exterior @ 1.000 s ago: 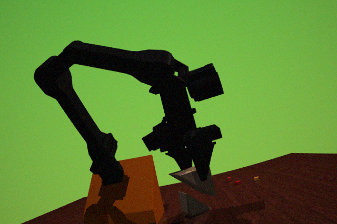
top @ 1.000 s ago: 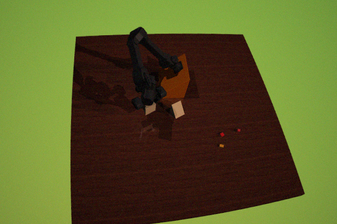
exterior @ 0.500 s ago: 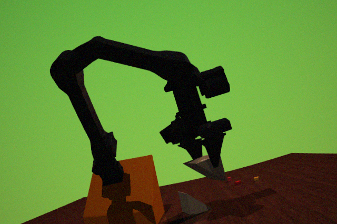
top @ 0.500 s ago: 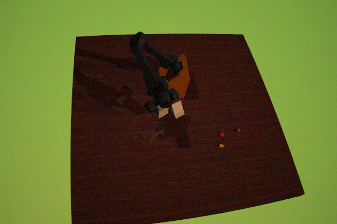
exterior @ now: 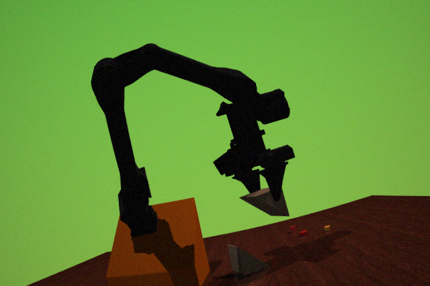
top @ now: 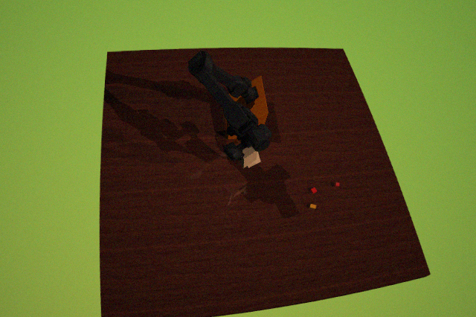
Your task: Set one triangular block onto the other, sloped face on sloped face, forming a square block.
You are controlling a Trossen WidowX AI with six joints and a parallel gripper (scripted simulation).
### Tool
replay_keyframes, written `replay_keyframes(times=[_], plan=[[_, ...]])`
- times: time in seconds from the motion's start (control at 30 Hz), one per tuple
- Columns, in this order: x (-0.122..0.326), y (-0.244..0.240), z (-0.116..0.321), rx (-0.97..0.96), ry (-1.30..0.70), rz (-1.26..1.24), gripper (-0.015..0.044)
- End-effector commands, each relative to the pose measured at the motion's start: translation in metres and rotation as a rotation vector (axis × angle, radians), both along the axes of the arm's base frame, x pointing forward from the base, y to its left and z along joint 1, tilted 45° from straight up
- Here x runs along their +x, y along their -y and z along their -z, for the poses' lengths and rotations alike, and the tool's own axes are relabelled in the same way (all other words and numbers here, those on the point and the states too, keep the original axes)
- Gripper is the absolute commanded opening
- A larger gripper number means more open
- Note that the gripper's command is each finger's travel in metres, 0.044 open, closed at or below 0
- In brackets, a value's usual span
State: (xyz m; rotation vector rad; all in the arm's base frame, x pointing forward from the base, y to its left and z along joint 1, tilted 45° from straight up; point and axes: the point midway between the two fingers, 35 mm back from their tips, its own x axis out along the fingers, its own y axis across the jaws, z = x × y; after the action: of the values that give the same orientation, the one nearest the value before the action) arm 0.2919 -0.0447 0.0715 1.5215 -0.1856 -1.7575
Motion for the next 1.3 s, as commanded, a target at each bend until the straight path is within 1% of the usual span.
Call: replay_keyframes(times=[0.0,0.37,0.5,1.07,1.27], plan=[[0.001,-0.016,0.012,0.003,-0.013,-0.006,0.0000],[-0.001,-0.060,0.037,-0.001,-0.004,0.004,0.0000],[-0.002,-0.066,0.041,-0.002,-0.002,0.007,0.0000],[-0.025,-0.014,0.084,-0.087,0.026,0.100,0.0000],[-0.029,-0.009,0.087,-0.094,0.028,0.109,0.0000]])
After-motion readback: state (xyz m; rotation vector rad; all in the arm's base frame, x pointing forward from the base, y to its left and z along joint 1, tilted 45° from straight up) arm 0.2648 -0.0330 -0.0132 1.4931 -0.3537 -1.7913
